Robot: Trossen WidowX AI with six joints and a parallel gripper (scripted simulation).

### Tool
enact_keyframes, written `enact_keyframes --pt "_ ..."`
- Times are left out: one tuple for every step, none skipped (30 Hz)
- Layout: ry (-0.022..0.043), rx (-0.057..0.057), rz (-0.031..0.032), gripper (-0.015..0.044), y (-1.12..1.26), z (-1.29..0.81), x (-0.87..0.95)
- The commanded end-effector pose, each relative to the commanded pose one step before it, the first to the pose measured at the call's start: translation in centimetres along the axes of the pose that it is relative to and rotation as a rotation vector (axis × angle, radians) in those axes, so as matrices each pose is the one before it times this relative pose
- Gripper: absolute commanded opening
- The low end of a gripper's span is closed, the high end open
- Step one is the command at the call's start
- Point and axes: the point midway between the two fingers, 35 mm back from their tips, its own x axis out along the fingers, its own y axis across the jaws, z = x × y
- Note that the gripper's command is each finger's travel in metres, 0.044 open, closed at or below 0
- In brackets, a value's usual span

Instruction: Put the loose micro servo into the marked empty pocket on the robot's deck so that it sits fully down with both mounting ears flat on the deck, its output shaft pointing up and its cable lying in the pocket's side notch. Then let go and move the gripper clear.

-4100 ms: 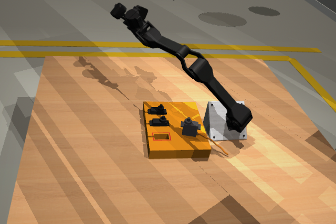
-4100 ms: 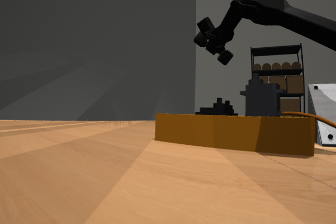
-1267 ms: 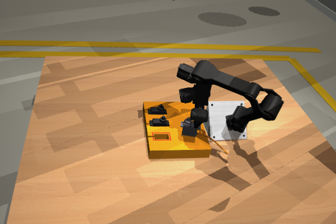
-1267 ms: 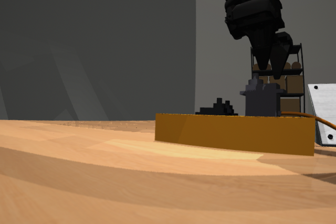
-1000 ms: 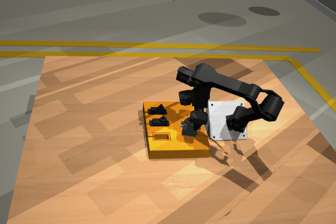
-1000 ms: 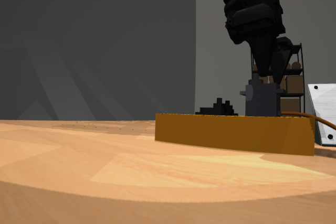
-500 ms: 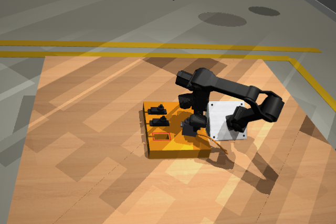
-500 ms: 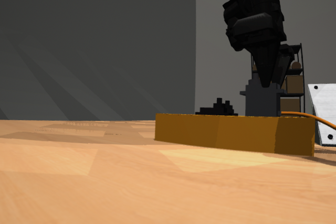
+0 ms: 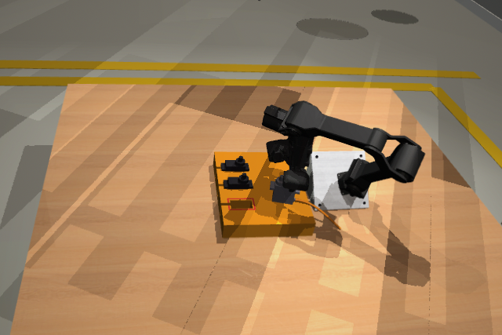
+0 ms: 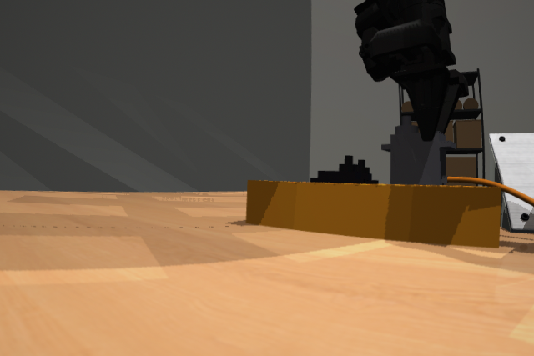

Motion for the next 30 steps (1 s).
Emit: enact_keyframes --pt "-0.00498 -0.0002 0.00019 0.0 0.005 0.108 -0.851" --pt "0.00002 0.0001 -0.00016 0.0 0.003 -0.011 -0.377" --pt "0.00002 0.0 -0.00014 0.0 0.02 -0.033 -0.448" --pt "0.00019 0.0001 0.00007 0.0 0.039 -0.054 -0.49" --pt "0.0002 0.0001 0.00015 0.0 0.039 -0.056 -0.408" --pt "0.00014 0.0 0.00014 0.0 0.035 -0.035 -0.247" --pt "0.00003 0.0 0.00005 0.0 0.029 0.008 -0.062" --pt "-0.00001 0.0 0.00002 0.0 0.026 0.032 -0.012" --pt "-0.00002 0.0 0.00001 0.0 0.025 0.054 -0.005" --pt "-0.00002 0.0 0.00001 0.0 0.023 0.052 -0.002" --pt "-0.00002 0.0 0.00001 0.0 0.039 0.042 -0.001" --pt "0.0 0.0 0.00001 0.0 0.027 -0.003 0.0" --pt "-0.00003 0.0 0.0 0.0 0.011 0.076 0.0" --pt "-0.00006 -0.0001 0.0 0.0 0.02 0.135 0.0" --pt "-0.00009 -0.0001 0.00001 0.0 0.029 0.199 0.0" --pt "-0.00013 -0.0001 -0.00002 0.0 0.039 0.271 -0.003" --pt "-0.00013 -0.0001 0.00001 0.0 0.045 0.301 0.001" --pt "-0.00014 -0.0002 0.00002 0.0 0.051 0.341 0.002" --pt "-0.00016 -0.0002 0.00002 0.0 0.058 0.389 0.002" --pt "-0.00021 -0.0002 -0.00007 0.0 0.061 0.434 -0.012" --pt "-0.00021 -0.0002 -0.00002 0.0 0.067 0.465 -0.005" --pt "-0.00015 -0.0002 0.00002 0.0 0.057 0.382 0.002" --pt "-0.00009 -0.0001 0.00003 0.0 0.036 0.234 0.004" --pt "-0.00003 0.0 0.00001 0.0 0.012 0.078 0.002" --pt "0.0 0.0 0.0 0.0 0.0 0.0 0.0" --pt "0.0 0.0 0.00001 0.0 0.097 -0.022 0.0" --pt "0.00001 0.0 0.00003 0.0 0.152 -0.035 -0.001" --pt "0.00002 0.0 0.00006 0.0 0.224 -0.053 0.0" --pt "0.00005 0.0 0.00012 0.0 0.318 -0.079 0.0" --pt "0.00007 0.0 0.00017 0.0 0.307 -0.08 0.001"
